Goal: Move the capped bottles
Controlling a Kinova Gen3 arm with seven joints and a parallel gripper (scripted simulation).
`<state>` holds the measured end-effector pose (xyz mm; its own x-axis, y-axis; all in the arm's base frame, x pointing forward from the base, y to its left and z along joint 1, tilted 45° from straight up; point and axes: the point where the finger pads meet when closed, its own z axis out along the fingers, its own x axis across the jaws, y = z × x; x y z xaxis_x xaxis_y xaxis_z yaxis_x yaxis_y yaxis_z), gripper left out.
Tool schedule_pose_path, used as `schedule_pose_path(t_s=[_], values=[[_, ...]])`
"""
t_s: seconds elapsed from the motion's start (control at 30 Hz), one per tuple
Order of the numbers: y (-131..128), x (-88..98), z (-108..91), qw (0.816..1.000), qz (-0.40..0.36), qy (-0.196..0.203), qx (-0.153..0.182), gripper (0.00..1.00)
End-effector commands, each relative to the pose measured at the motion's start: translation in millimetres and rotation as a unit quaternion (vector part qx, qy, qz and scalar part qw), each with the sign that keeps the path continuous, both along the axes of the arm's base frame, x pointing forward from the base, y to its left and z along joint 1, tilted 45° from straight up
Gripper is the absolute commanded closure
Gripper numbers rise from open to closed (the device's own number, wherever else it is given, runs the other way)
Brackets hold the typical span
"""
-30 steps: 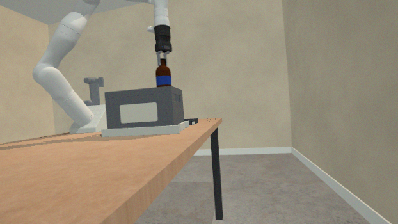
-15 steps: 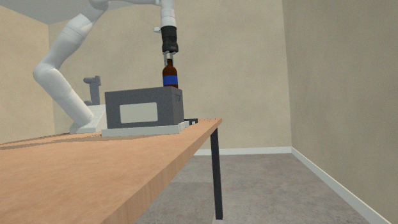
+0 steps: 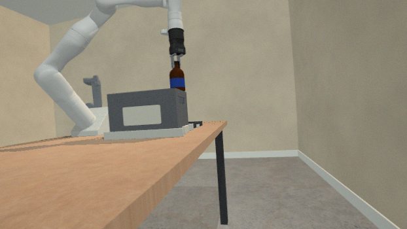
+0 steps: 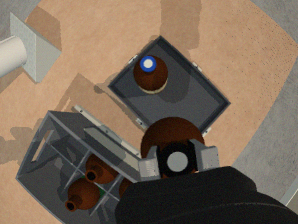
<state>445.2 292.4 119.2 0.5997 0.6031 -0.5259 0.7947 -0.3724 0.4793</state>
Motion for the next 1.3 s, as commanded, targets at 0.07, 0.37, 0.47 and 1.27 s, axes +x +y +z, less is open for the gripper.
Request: schedule_pose_path(t_s=[0.07, 0.37, 0.47, 1.27], values=[[5.0, 0.8, -10.0, 1.0, -0.006, 0.003, 0.001, 1.0], [15.1, 0.0, -17.9, 1.0, -0.004, 0.002, 0.001, 1.0], [18.8, -0.5, -22.7, 1.0, -0.005, 0.002, 0.001, 1.0], [40.0, -1.7, -40.3, 1.0, -0.002, 0.0, 0.001, 1.0]])
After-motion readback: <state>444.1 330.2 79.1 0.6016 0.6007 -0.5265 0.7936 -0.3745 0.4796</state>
